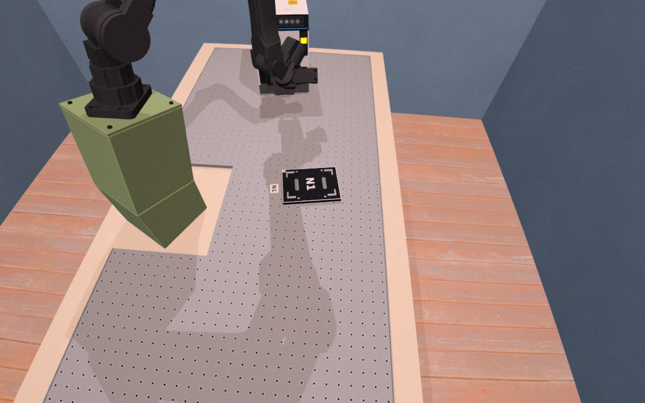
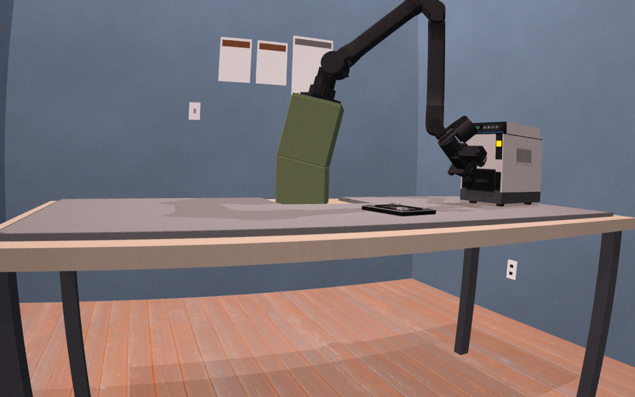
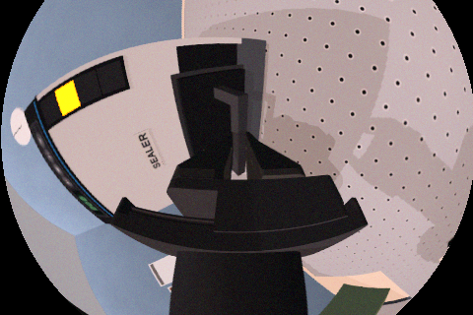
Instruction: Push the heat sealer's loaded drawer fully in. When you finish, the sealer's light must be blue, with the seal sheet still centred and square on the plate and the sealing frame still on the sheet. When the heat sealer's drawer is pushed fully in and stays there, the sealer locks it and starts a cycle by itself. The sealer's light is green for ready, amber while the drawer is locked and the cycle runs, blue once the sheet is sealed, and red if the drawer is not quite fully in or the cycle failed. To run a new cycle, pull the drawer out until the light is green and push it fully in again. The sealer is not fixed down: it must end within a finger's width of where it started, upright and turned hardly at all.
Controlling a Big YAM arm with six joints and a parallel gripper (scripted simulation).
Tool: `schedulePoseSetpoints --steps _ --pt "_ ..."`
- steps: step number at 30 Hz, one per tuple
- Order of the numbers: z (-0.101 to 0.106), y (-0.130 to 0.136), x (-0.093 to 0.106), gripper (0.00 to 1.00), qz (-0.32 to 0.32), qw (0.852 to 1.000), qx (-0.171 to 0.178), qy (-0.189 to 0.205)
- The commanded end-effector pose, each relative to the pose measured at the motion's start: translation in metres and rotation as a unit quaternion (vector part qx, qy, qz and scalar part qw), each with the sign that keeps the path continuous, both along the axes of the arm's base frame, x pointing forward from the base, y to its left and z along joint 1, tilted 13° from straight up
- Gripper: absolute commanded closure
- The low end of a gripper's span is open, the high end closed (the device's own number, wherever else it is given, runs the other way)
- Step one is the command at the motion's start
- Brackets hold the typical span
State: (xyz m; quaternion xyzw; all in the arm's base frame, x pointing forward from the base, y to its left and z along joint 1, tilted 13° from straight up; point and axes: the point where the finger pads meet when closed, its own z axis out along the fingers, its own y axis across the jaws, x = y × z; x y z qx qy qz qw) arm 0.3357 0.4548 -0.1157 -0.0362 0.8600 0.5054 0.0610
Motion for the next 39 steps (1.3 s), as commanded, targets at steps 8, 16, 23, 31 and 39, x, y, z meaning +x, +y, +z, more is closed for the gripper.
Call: schedulePoseSetpoints --steps 8,16,23,31,39 --pt "-0.009 0.010 -0.005 1.00 0.002 1.000 -0.009 0.009" --pt "-0.009 0.010 -0.005 1.00 0.002 1.000 -0.009 0.009" --pt "-0.009 0.010 -0.005 1.00 0.002 1.000 -0.009 0.009" --pt "-0.009 0.011 -0.005 1.00 0.002 1.000 -0.009 0.010" --pt "-0.006 0.023 -0.005 1.00 0.002 1.000 -0.009 0.009"
